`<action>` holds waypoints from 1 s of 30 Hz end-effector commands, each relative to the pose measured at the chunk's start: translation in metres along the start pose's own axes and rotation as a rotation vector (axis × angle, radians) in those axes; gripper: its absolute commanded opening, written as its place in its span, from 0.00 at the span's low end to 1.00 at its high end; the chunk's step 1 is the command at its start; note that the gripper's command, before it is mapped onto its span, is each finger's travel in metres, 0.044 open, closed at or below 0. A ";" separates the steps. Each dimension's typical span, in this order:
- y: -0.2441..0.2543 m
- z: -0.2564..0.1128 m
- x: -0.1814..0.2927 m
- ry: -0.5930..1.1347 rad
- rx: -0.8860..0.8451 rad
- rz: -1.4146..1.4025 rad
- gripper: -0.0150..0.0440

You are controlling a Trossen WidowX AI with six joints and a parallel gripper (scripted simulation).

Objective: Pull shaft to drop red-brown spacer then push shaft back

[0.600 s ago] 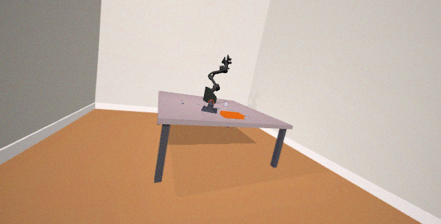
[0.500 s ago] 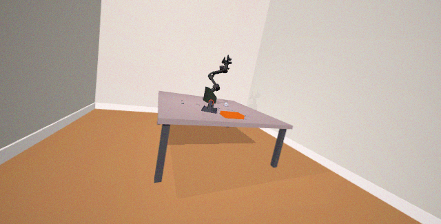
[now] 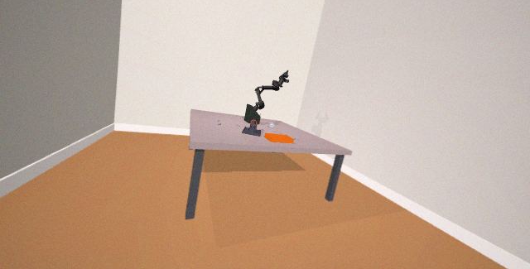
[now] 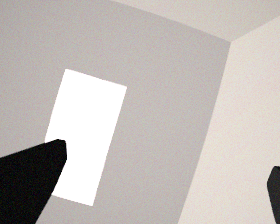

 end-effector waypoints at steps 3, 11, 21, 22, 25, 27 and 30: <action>0.062 -0.022 -0.053 -0.225 -0.112 -0.173 1.00; 0.141 -0.060 -0.091 -0.479 -0.275 -0.375 1.00; 0.240 -0.126 -0.100 -0.755 -0.535 -0.513 1.00; 0.249 -0.134 -0.099 -0.782 -0.560 -0.528 1.00; 0.275 -0.158 -0.094 -0.861 -0.637 -0.571 1.00; 0.292 -0.175 -0.089 -0.913 -0.689 -0.597 1.00; 0.315 -0.201 -0.079 -0.989 -0.772 -0.631 1.00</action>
Point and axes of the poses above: the point midway between the two fingers, 35 mm back from their tips, its own z axis out along the fingers, its own y axis across the jaws, x = y × z, the point moved 9 cm from there along -z, back along the fingers, and after that the axes turned 1 degree about -z, right-handed, at the moved point
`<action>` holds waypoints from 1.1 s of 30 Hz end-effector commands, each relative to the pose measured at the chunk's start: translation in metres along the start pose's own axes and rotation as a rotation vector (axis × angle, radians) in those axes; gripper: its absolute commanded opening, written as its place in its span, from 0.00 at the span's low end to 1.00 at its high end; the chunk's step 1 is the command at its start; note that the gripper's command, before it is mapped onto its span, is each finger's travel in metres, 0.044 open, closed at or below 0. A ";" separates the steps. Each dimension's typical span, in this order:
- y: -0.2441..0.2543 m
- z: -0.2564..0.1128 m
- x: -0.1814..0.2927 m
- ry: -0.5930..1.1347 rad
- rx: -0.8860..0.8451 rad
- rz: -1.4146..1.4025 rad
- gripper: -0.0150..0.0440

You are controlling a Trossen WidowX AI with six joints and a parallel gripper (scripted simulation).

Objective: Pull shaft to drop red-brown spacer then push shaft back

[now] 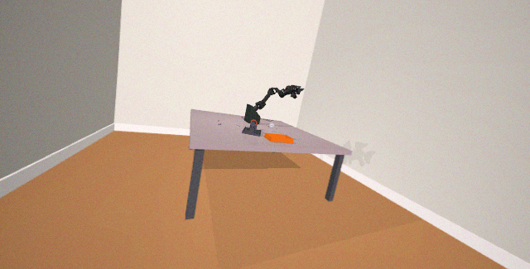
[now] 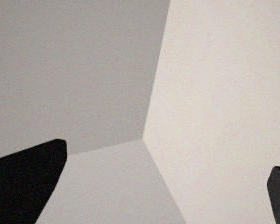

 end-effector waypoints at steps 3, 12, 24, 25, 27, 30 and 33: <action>0.068 -0.005 -0.049 -0.208 -0.165 -0.063 1.00; 0.156 -0.040 -0.103 -0.479 -0.381 -0.086 1.00; 0.250 -0.136 -0.157 -0.836 -0.673 0.006 1.00; 0.256 -0.146 -0.161 -0.865 -0.698 0.022 1.00; 0.267 -0.168 -0.168 -0.922 -0.746 0.056 1.00; 0.279 -0.201 -0.177 -1.006 -0.819 0.119 1.00; 0.289 -0.235 -0.186 -1.085 -0.889 0.193 1.00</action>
Point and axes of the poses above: the point midway between the two fingers, 35 mm back from their tips, its own z axis out along the fingers, its own y axis across the jaws, x = y × z, the point moved 9 cm from there along -z, back along the fingers, and after that the axes turned 1 degree about -z, right-handed, at the moved point
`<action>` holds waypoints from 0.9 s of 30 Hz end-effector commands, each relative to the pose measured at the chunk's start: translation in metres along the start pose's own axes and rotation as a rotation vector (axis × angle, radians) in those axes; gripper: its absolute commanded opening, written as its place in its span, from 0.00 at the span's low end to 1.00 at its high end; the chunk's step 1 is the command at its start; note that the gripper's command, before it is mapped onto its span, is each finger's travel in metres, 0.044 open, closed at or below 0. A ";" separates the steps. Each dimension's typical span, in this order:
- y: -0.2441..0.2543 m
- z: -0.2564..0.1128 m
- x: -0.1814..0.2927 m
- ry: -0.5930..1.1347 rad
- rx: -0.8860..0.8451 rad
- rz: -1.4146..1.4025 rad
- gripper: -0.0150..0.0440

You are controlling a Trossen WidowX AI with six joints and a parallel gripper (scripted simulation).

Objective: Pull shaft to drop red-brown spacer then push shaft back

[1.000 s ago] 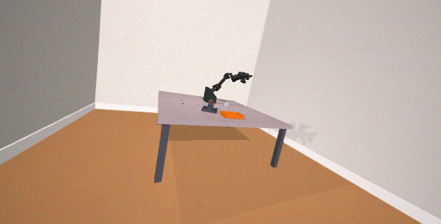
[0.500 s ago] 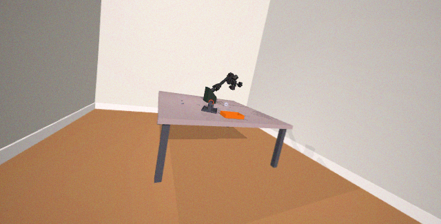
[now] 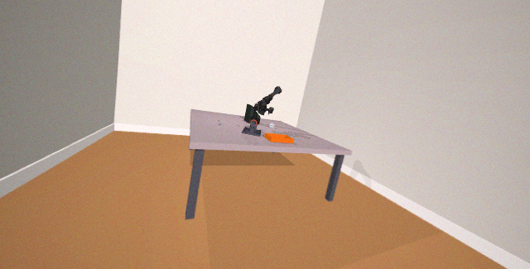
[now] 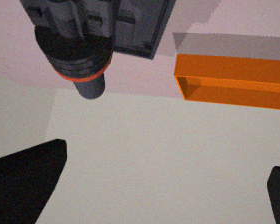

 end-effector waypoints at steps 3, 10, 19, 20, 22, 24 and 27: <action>0.053 0.003 -0.051 -0.214 -0.082 0.123 1.00; 0.054 0.005 -0.051 -0.219 -0.084 0.126 1.00; 0.054 0.006 -0.050 -0.219 -0.084 0.126 1.00; 0.054 0.006 -0.050 -0.219 -0.084 0.126 1.00; 0.054 0.006 -0.050 -0.219 -0.084 0.126 1.00; 0.054 0.006 -0.050 -0.219 -0.084 0.126 1.00; 0.054 0.006 -0.050 -0.219 -0.084 0.126 1.00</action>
Point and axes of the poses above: the point midway between the two fingers, 35 mm back from their tips, its own z axis out along the fingers, its own y axis across the jaws, x = y × z, the point moved 9 cm from there along -z, back along the fingers, and after that the axes turned 1 degree about -z, right-handed, at the moved point
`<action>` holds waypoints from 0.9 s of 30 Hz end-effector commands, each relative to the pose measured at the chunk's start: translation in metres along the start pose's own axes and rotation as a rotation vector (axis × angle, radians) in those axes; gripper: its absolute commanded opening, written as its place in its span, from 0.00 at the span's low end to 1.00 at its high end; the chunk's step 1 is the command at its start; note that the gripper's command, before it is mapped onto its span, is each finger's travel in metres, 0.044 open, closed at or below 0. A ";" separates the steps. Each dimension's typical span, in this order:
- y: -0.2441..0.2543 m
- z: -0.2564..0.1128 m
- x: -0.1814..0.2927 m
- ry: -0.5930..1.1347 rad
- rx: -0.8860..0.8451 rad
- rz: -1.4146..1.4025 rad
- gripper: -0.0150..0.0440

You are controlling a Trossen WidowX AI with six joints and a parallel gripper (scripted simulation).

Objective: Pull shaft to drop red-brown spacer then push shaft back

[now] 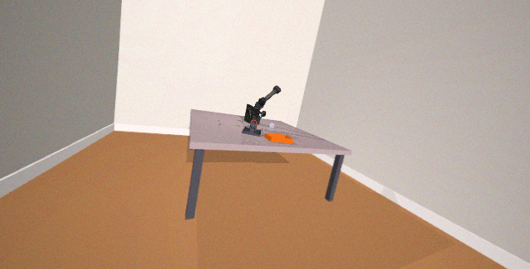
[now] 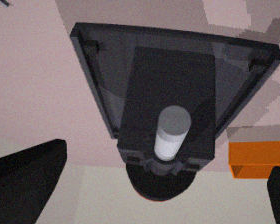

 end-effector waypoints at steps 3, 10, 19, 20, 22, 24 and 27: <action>0.000 0.000 0.000 -0.003 0.003 -0.005 1.00; 0.000 0.000 0.000 -0.003 0.003 -0.005 1.00; 0.000 -0.006 -0.007 -0.003 0.003 -0.005 1.00; 0.000 -0.006 -0.007 -0.003 0.003 -0.005 1.00; 0.000 -0.006 -0.007 -0.003 0.003 -0.005 1.00; 0.000 -0.006 -0.007 -0.003 0.003 -0.005 1.00; 0.000 -0.006 -0.007 -0.003 0.003 -0.005 1.00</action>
Point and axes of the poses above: the point midway between the two fingers, 35 mm back from their tips, its own z axis out along the fingers, its own y axis across the jaws, x = y × z, the point moved 9 cm from there along -z, back along the fingers, and after that the axes turned 1 degree about -z, right-handed, at the moved point
